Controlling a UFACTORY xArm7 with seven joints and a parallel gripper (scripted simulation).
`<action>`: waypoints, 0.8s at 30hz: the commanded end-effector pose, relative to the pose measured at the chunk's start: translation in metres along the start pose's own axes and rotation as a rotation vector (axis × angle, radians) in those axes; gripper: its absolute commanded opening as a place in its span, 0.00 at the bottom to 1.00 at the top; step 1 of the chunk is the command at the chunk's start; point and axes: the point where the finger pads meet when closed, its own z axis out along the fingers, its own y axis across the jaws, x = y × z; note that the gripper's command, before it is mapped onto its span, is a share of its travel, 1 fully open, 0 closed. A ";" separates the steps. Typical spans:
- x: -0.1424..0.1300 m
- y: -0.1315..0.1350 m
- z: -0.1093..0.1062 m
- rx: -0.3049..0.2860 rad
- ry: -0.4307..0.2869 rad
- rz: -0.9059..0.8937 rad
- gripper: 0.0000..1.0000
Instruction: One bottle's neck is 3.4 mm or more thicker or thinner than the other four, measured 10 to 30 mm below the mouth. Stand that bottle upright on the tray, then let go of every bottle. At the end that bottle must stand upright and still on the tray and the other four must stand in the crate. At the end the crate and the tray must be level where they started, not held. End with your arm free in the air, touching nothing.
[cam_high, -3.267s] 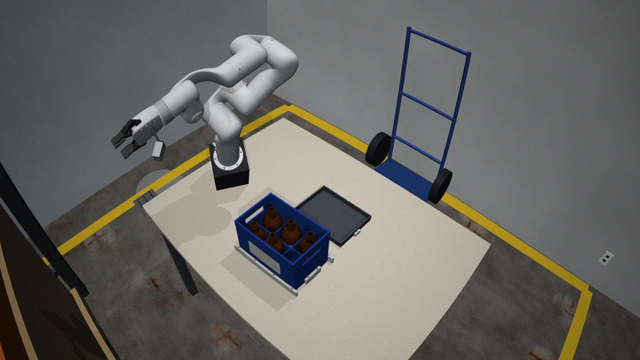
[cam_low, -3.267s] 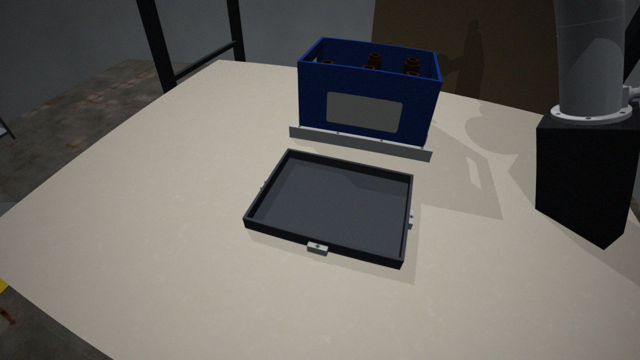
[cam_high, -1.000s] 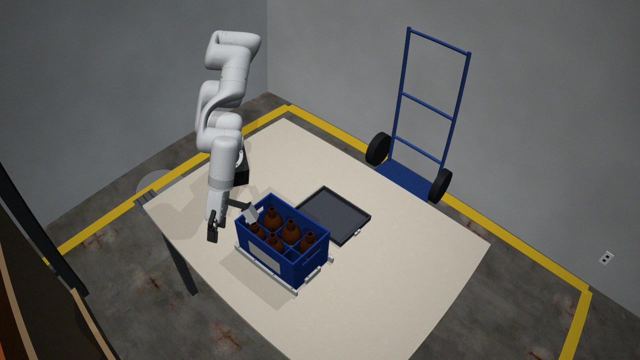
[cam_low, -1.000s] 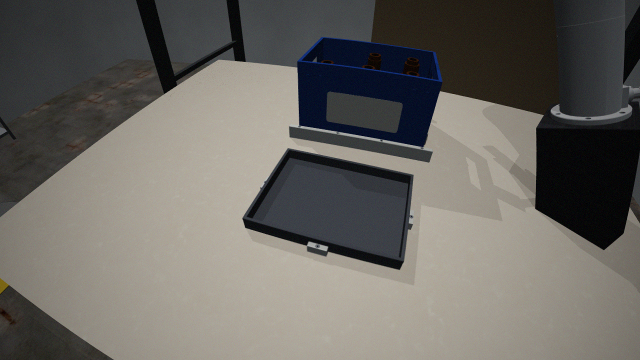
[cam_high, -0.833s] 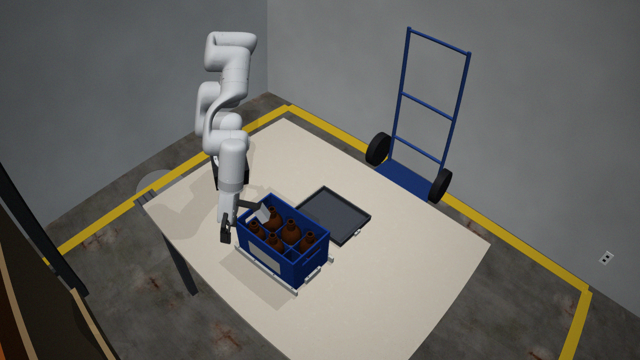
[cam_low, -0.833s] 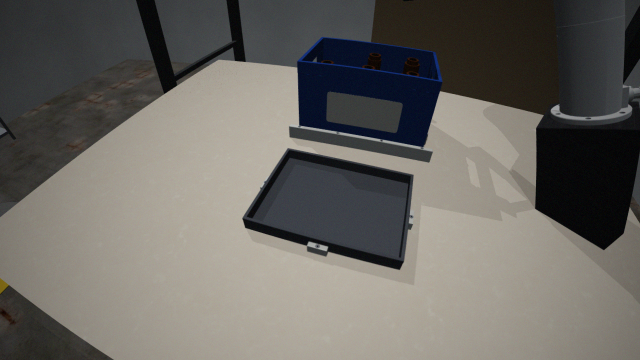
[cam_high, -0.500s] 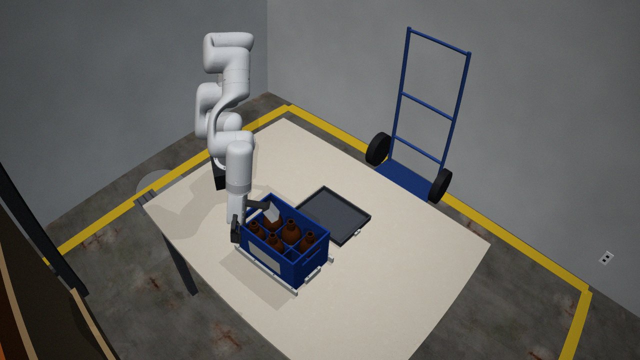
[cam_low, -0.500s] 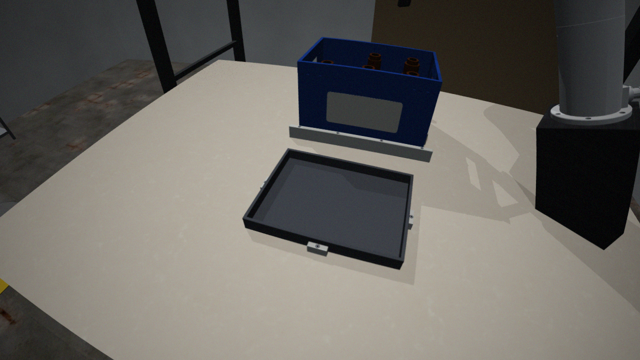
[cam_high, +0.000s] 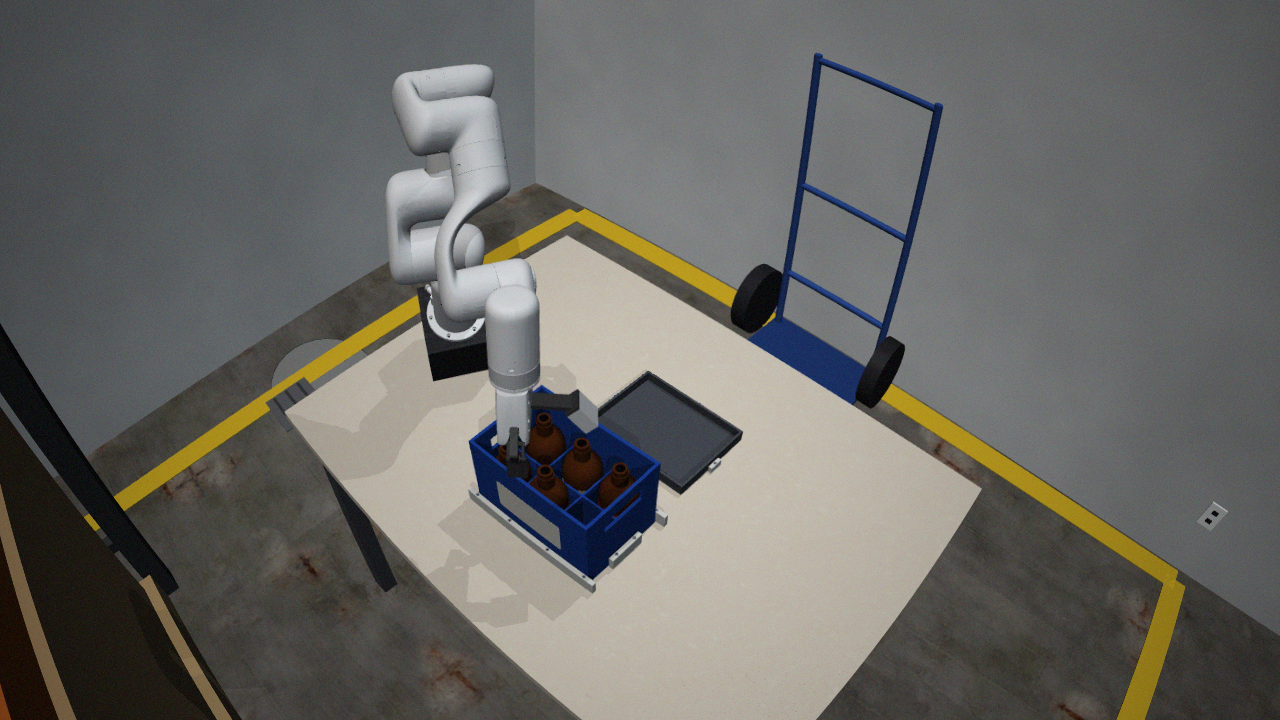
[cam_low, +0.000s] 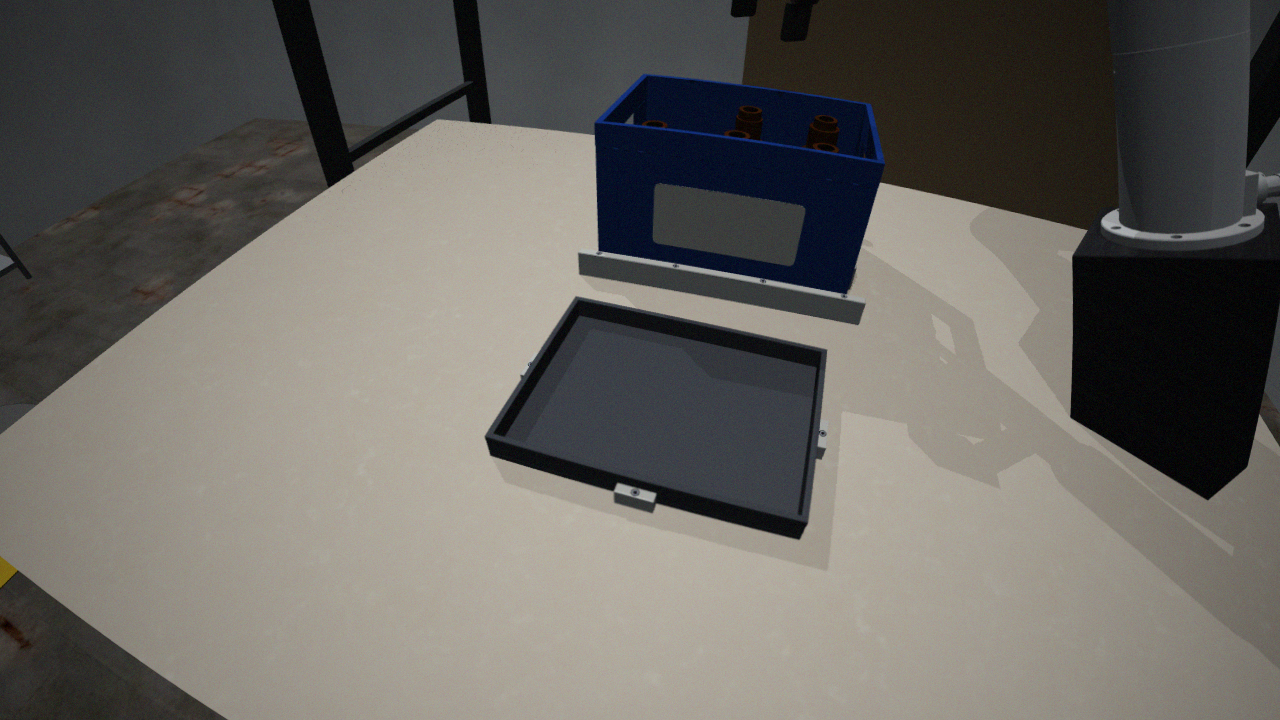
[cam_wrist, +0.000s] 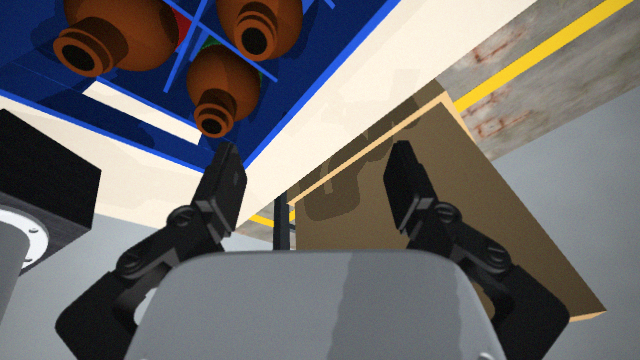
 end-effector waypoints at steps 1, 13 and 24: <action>0.008 -0.004 0.001 0.013 0.009 -0.006 1.00; 0.030 -0.027 0.006 0.073 0.028 -0.040 1.00; 0.034 -0.031 0.006 0.083 0.031 -0.046 0.00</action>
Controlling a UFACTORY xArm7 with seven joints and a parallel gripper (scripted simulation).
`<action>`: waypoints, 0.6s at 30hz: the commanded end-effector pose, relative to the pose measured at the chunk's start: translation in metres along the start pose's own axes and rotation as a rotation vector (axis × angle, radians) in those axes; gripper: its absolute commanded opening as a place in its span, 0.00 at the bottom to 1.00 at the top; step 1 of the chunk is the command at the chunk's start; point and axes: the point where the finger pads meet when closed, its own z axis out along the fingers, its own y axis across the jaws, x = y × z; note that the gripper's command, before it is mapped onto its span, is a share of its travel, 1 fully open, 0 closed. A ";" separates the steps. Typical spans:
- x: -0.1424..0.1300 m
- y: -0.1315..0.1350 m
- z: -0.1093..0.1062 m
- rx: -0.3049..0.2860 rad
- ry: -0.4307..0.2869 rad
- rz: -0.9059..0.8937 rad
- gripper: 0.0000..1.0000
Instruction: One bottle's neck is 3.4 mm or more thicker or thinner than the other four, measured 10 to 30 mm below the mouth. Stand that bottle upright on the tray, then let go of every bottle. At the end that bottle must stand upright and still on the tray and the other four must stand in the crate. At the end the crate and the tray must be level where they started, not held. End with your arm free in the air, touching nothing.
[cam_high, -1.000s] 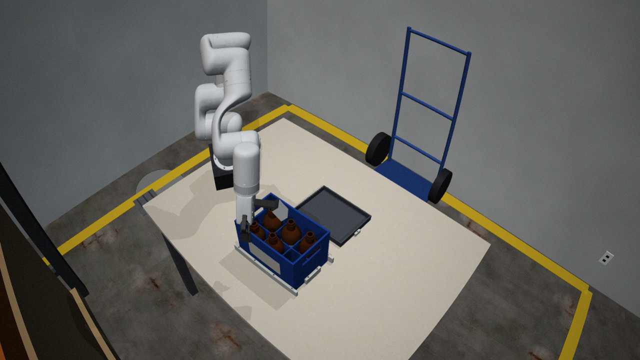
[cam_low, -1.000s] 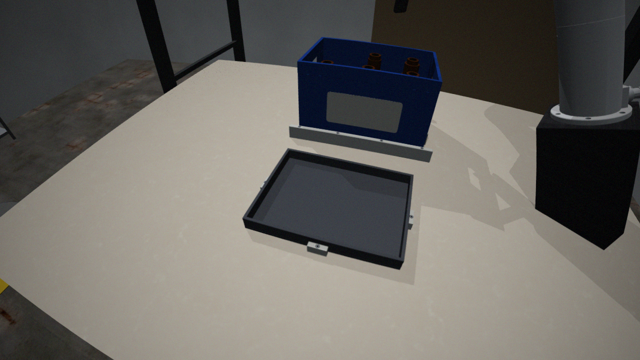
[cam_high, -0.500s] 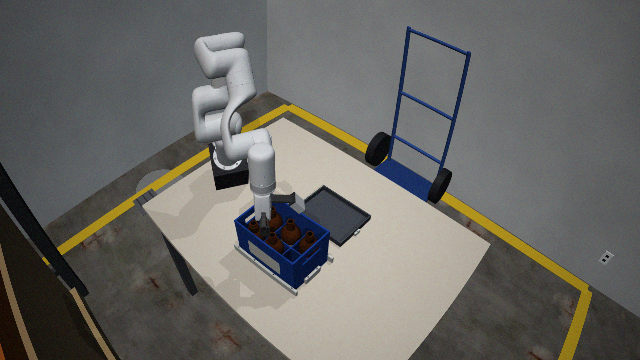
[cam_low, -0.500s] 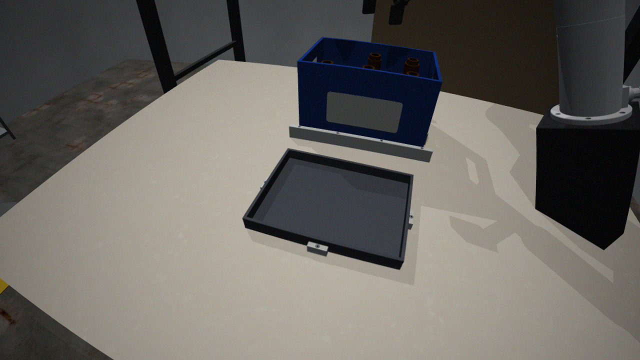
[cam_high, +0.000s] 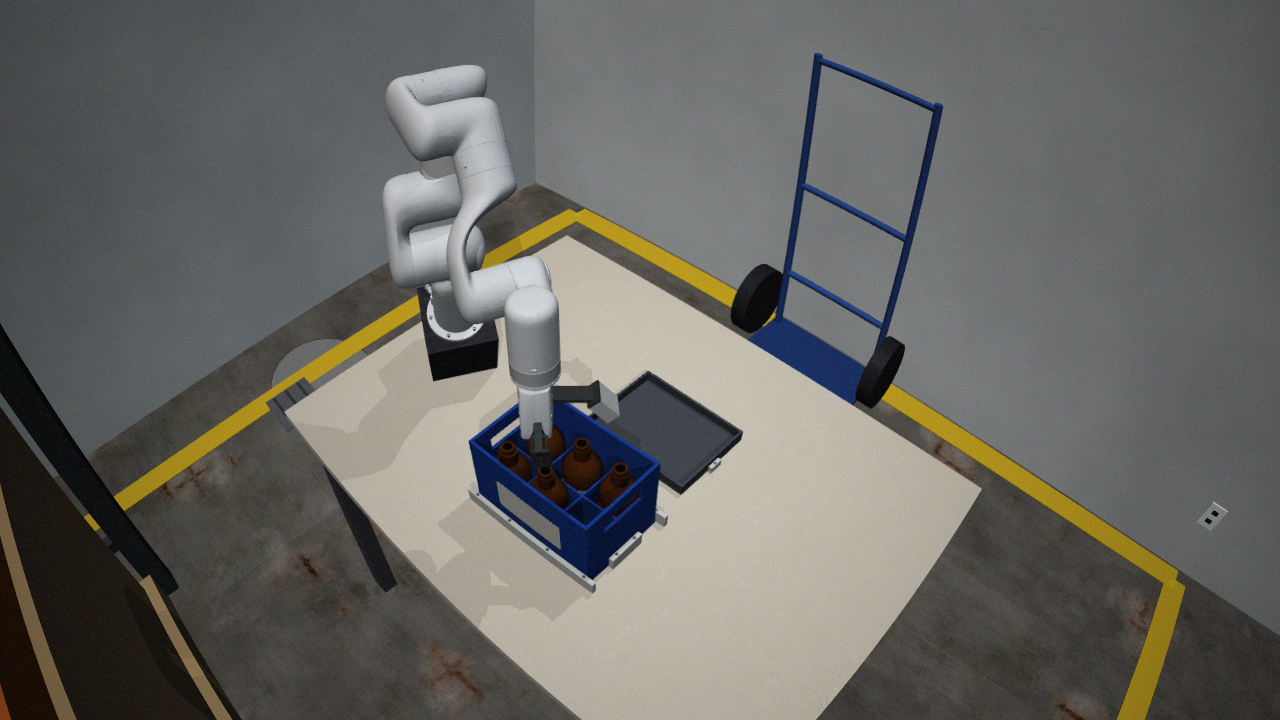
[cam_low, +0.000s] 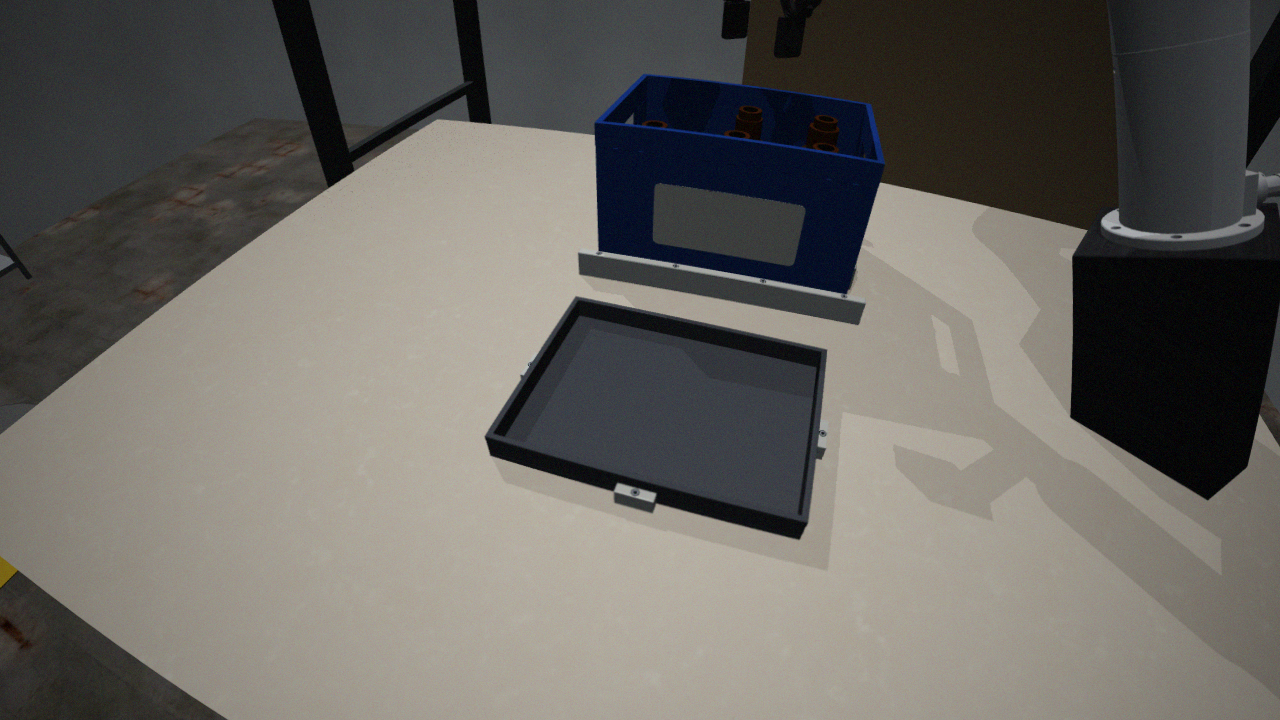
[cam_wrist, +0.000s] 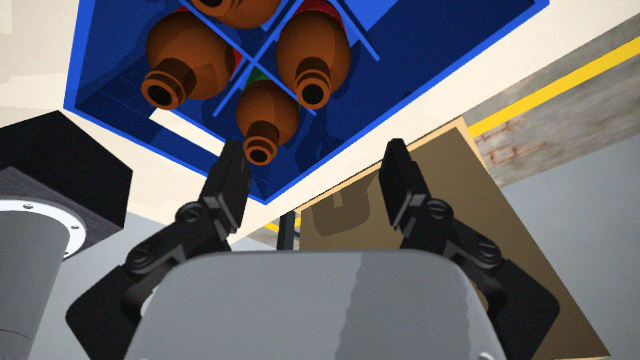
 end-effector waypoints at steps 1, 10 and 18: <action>0.001 0.001 -0.001 -0.003 0.002 0.000 0.00; 0.001 0.001 -0.001 -0.003 0.002 0.000 0.00; 0.001 0.001 -0.001 -0.003 0.002 0.000 0.00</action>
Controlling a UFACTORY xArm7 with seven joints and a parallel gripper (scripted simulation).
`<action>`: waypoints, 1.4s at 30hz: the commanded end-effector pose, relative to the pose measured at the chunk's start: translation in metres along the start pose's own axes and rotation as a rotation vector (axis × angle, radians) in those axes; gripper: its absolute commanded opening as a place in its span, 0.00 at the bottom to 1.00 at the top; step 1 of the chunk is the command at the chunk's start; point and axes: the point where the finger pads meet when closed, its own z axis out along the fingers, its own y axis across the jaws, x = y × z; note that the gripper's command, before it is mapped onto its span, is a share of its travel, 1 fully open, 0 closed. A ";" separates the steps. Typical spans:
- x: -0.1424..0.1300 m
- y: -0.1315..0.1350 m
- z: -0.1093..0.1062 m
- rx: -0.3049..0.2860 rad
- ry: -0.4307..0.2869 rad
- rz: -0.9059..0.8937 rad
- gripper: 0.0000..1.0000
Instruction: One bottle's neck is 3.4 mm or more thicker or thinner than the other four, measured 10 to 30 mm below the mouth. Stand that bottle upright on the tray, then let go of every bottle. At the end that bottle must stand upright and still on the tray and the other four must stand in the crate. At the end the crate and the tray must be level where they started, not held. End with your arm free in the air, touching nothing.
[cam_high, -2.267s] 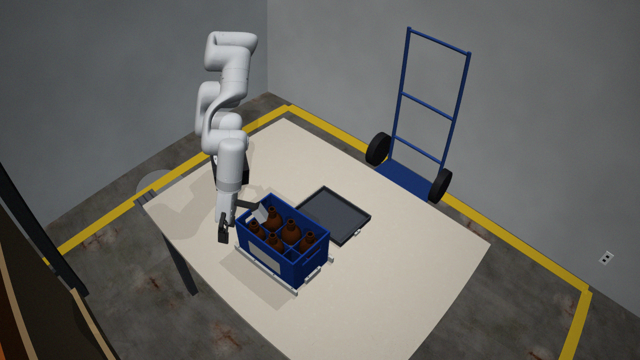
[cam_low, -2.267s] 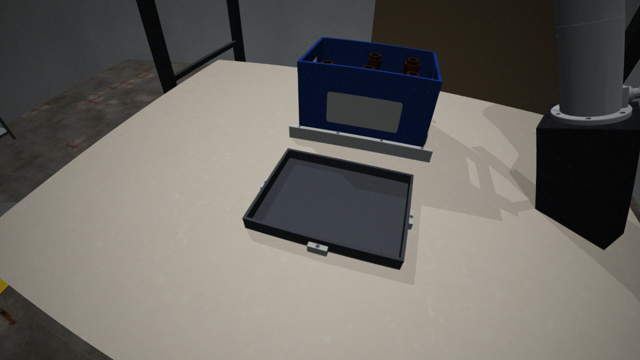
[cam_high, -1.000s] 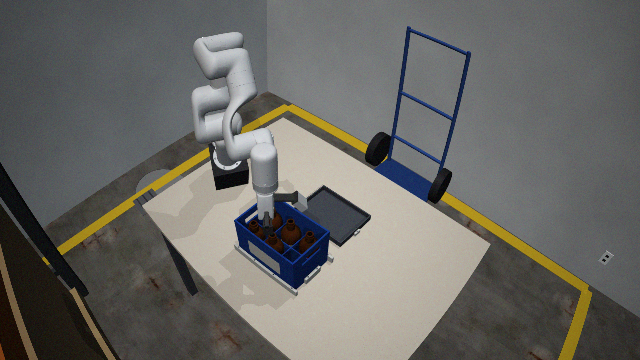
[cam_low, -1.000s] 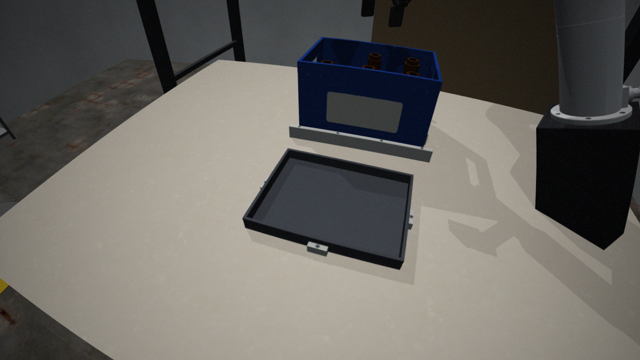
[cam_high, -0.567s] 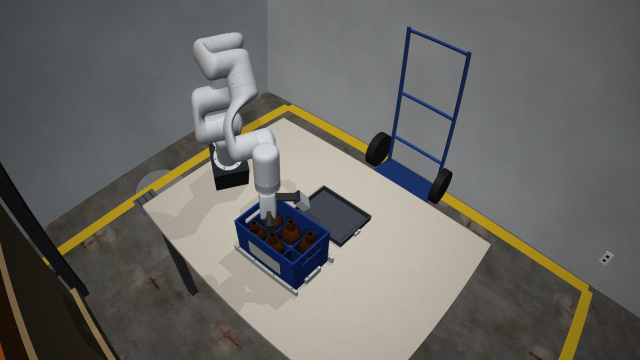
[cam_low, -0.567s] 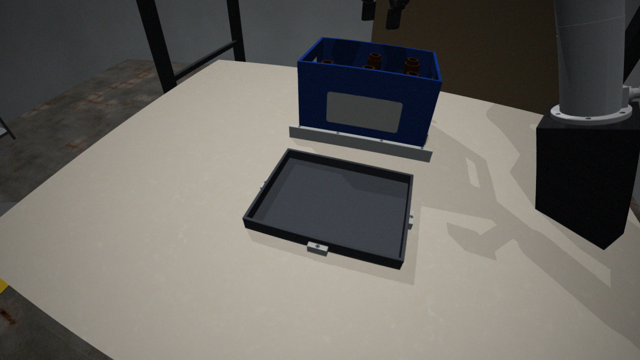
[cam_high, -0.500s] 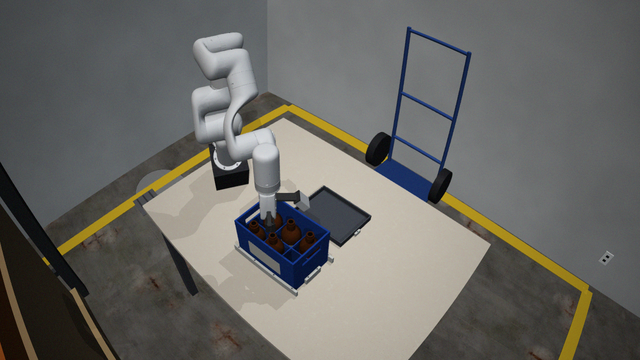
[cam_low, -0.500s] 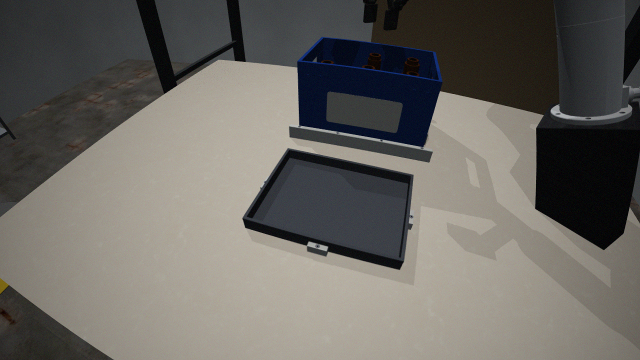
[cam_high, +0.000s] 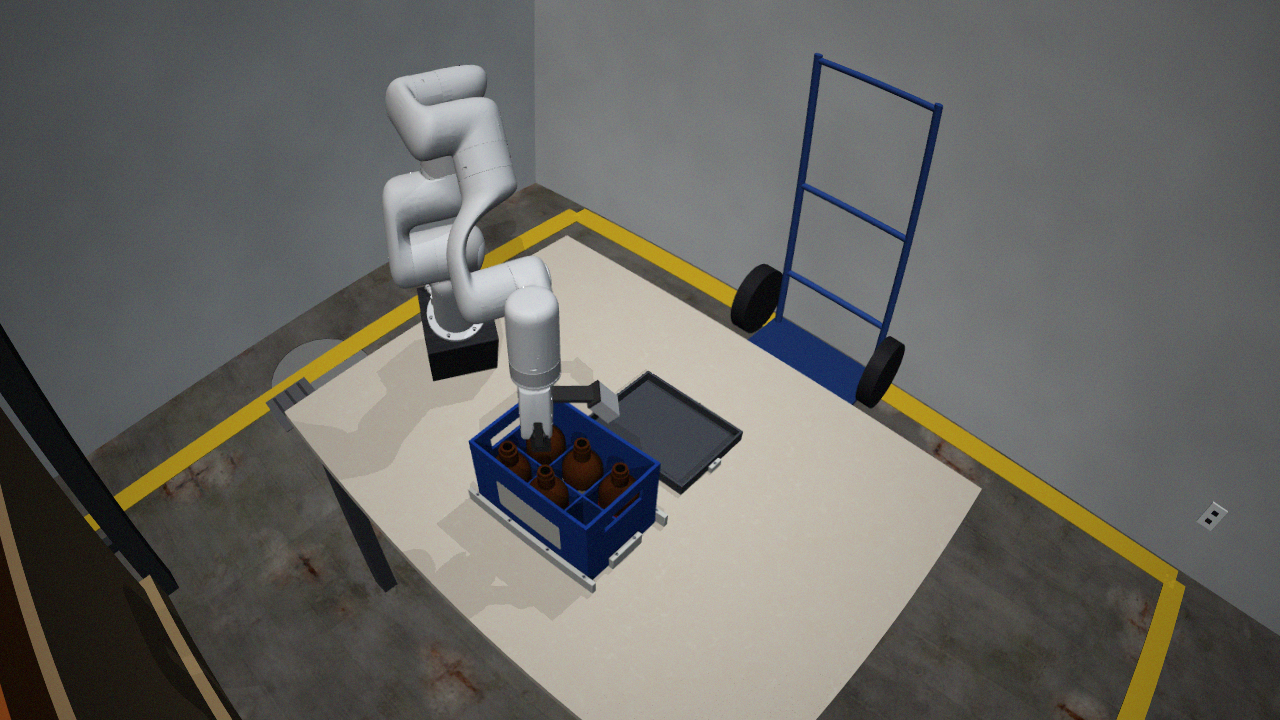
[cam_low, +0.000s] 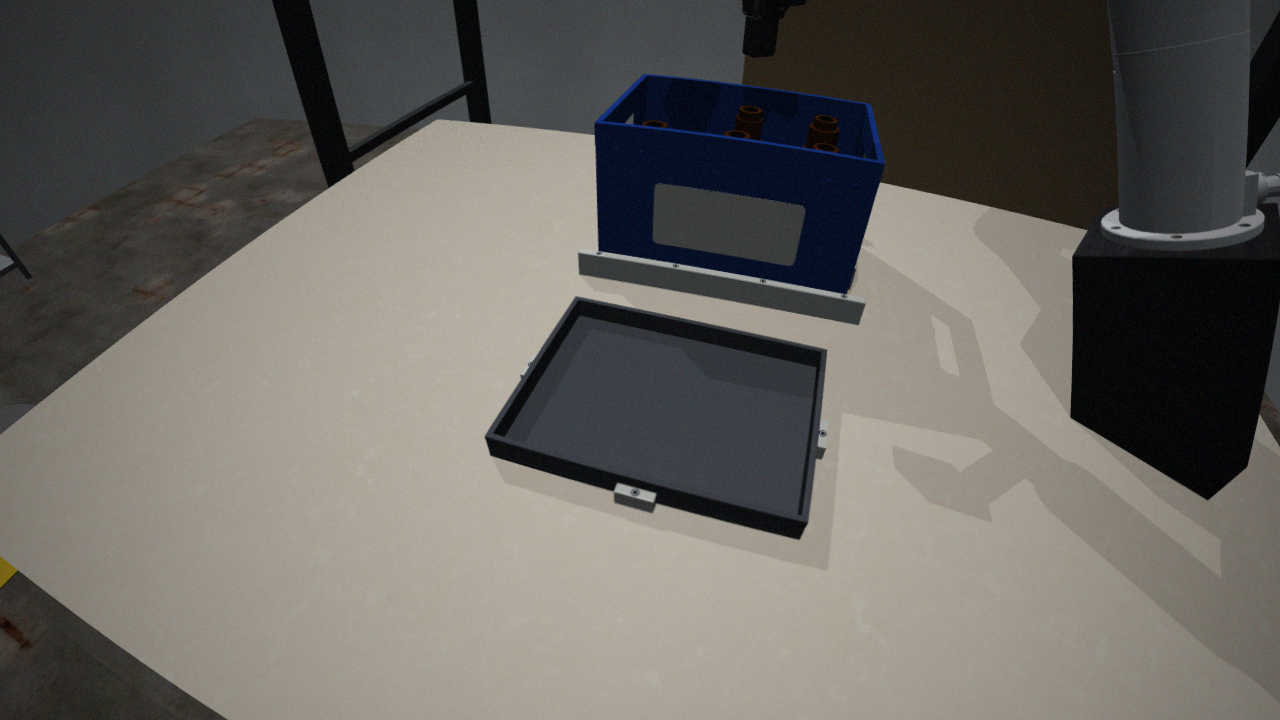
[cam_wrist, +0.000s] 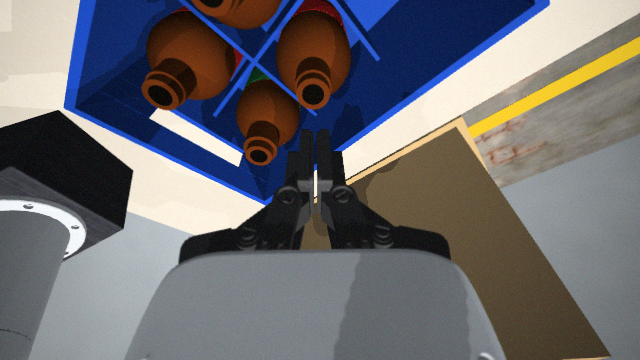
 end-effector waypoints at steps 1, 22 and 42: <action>0.001 0.001 -0.001 -0.003 0.002 0.000 0.00; 0.002 -0.001 -0.001 -0.003 0.002 -0.001 0.00; 0.003 -0.002 -0.001 -0.003 0.002 -0.001 0.65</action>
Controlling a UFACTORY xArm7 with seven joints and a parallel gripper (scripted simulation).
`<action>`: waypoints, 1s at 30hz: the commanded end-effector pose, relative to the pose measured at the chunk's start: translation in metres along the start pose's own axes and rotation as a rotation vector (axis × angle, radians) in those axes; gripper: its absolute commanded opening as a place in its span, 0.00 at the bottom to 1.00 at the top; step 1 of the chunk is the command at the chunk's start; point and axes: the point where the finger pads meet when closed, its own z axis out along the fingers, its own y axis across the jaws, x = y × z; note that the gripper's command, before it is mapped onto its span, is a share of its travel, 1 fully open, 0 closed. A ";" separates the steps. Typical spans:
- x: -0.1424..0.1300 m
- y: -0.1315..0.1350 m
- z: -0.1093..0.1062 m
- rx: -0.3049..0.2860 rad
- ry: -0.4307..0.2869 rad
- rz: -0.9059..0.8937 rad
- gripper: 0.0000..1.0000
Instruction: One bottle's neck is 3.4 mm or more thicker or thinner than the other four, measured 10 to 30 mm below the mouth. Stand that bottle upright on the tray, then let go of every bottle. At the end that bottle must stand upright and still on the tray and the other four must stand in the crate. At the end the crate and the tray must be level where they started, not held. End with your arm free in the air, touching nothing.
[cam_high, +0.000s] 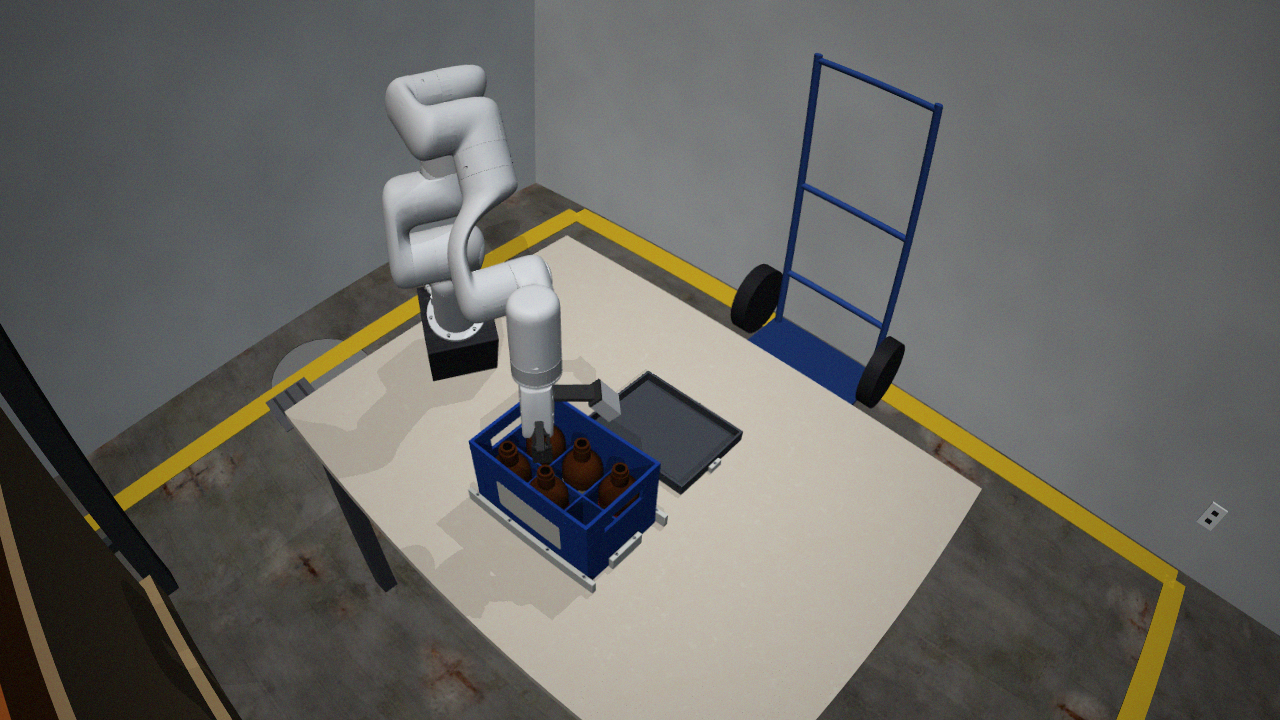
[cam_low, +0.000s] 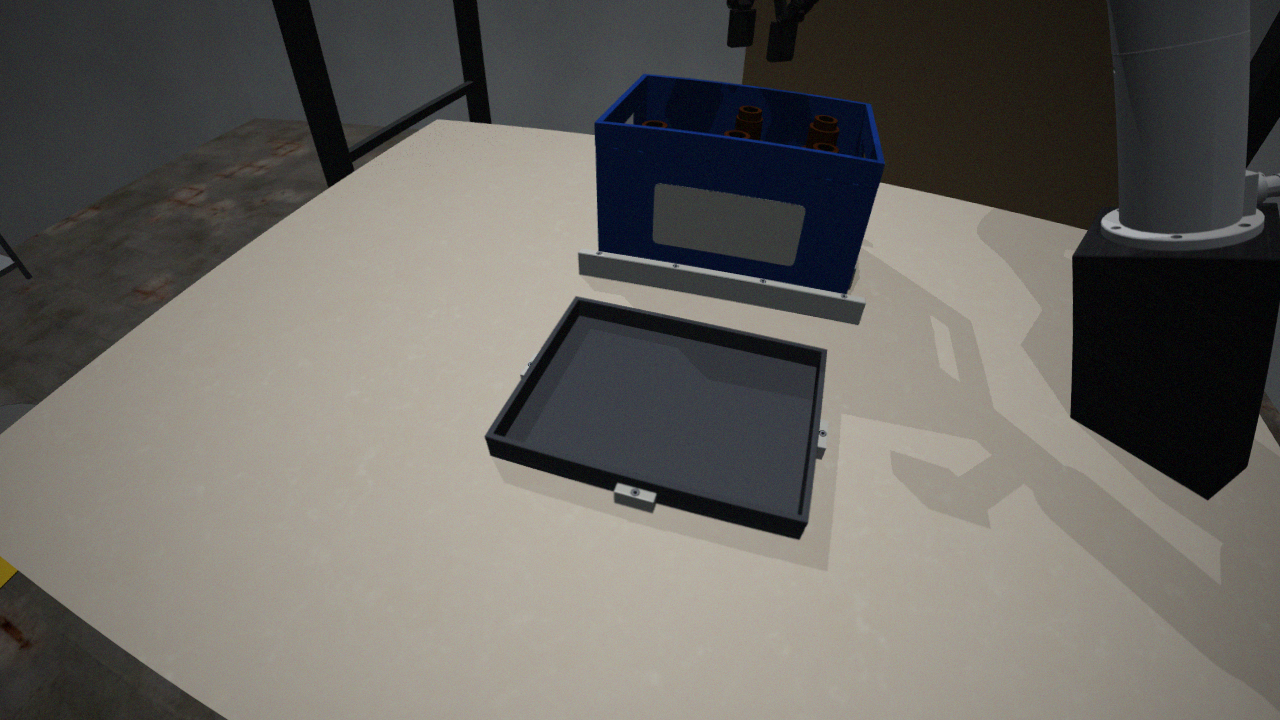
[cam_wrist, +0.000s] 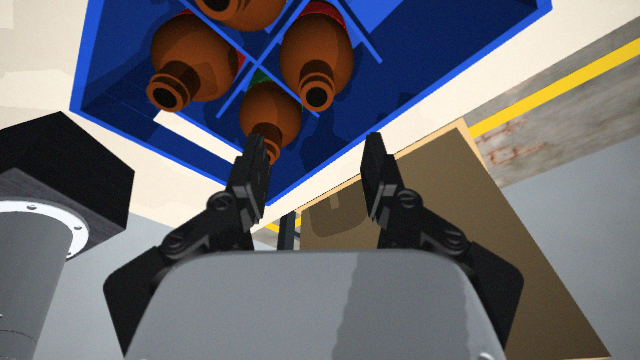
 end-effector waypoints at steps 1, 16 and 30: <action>0.001 0.001 -0.001 -0.003 0.002 0.000 0.65; 0.001 0.001 -0.001 -0.003 0.002 0.000 0.65; 0.001 0.001 0.002 -0.003 0.002 0.000 0.65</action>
